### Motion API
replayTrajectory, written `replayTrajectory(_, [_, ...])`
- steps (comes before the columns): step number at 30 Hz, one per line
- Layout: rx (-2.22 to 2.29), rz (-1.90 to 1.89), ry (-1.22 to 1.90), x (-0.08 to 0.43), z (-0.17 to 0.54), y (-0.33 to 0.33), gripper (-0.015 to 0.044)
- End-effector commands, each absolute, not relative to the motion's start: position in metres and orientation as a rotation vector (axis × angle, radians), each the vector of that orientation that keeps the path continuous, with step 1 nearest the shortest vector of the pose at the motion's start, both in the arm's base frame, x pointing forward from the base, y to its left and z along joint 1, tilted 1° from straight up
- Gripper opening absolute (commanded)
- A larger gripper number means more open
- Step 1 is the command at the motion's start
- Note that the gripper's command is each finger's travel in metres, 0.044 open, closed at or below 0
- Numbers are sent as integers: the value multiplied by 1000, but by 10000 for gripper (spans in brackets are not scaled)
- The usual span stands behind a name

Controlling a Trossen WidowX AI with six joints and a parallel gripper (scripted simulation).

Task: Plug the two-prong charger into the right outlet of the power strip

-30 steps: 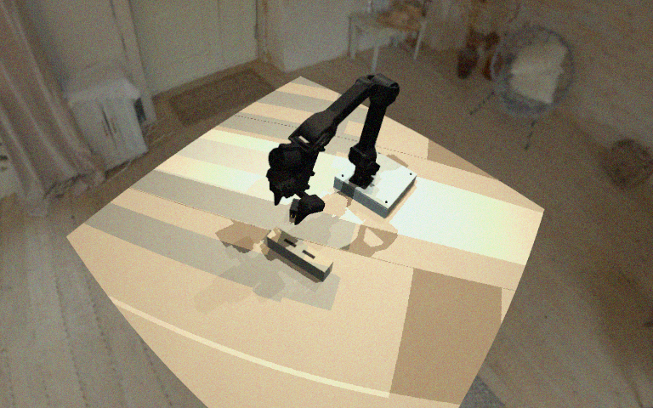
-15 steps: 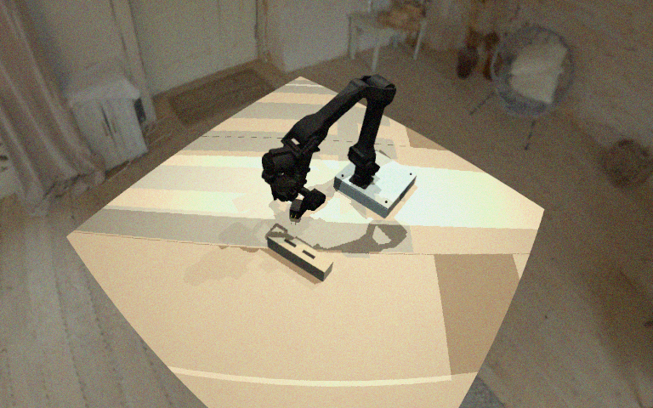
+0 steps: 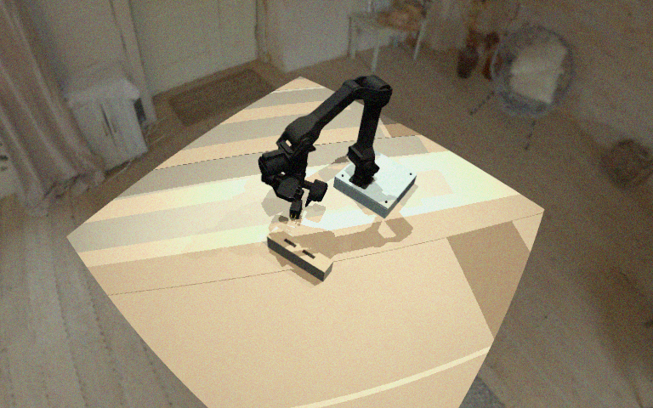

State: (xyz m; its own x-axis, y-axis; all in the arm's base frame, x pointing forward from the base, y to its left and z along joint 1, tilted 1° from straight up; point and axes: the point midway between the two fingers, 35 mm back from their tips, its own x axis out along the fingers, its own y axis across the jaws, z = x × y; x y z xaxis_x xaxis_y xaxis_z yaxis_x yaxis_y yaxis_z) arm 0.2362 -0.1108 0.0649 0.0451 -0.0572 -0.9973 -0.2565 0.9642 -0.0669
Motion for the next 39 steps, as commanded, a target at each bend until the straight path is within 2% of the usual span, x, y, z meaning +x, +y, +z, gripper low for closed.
replayTrajectory(1, [-303, 232, 1577, 223, 58, -114, 440])
replayTrajectory(39, [-341, 300, 1612, 215, 13, -116, 440])
